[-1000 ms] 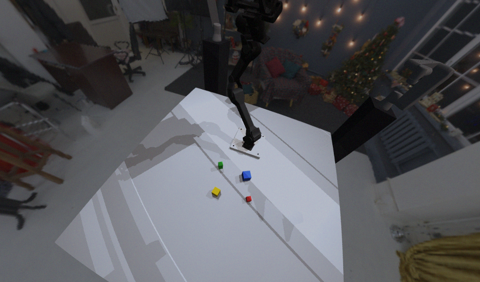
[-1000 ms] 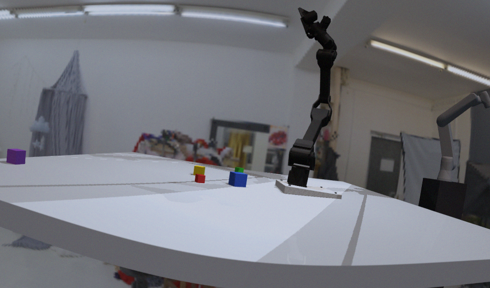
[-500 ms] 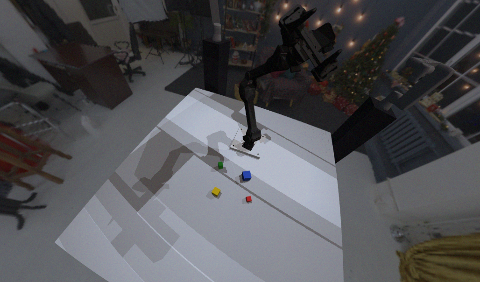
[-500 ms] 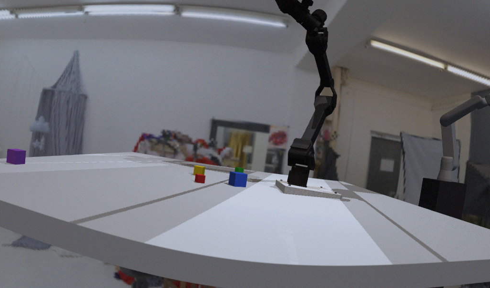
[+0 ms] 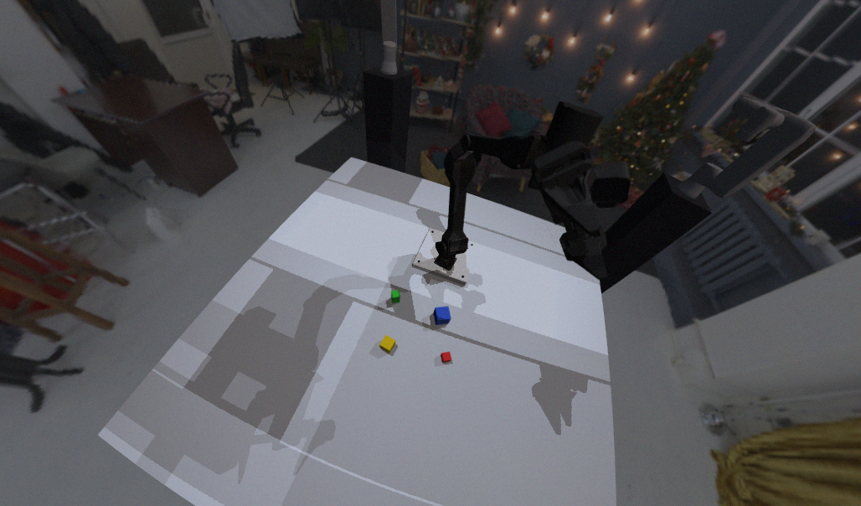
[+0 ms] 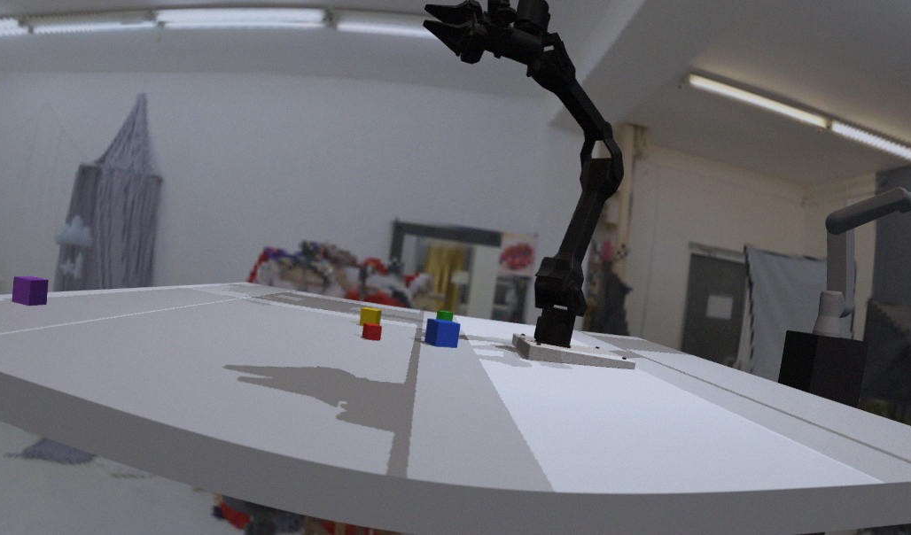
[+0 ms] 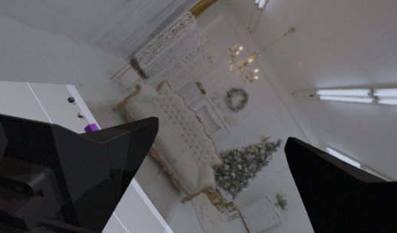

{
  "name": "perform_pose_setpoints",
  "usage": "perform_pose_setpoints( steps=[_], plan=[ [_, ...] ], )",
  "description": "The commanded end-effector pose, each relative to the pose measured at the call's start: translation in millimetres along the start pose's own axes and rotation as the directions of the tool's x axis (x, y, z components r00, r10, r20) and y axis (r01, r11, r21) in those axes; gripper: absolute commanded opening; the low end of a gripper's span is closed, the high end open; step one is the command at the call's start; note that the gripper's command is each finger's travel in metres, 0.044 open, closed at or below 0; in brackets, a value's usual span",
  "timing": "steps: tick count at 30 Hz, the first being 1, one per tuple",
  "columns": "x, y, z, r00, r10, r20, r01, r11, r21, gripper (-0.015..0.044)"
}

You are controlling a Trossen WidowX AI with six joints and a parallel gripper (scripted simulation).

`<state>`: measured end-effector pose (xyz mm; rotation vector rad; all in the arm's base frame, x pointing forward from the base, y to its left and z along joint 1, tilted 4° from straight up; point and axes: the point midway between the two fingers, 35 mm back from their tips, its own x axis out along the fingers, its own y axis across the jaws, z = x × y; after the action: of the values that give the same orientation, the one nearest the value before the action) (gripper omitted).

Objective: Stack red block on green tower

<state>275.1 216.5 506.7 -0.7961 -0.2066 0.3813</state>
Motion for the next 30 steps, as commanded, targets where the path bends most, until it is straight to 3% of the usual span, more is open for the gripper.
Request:
perform_pose_setpoints(
  steps=[1,8,14,19,24,26,30],
  plan=[
    [35,50,-45,0.977,0.151,-0.148,-0.150,0.988,0.017,0.0440],
    [66,131,-134,0.824,0.393,-0.407,-0.366,0.919,0.147,0.0440],
    [60,189,-220,0.571,0.560,-0.600,-0.450,0.825,0.342,0.0440],
    [31,227,-291,0.279,0.661,-0.697,-0.414,0.737,0.534,0.0440],
    [-7,254,-340,-0.008,0.717,-0.697,-0.295,0.664,0.687,0.0440],
    [-15,258,-347,-0.061,0.724,-0.687,-0.265,0.652,0.711,0.0440],
    [-15,259,-348,-0.068,0.725,-0.686,-0.261,0.650,0.713,0.0440]
  ],
)
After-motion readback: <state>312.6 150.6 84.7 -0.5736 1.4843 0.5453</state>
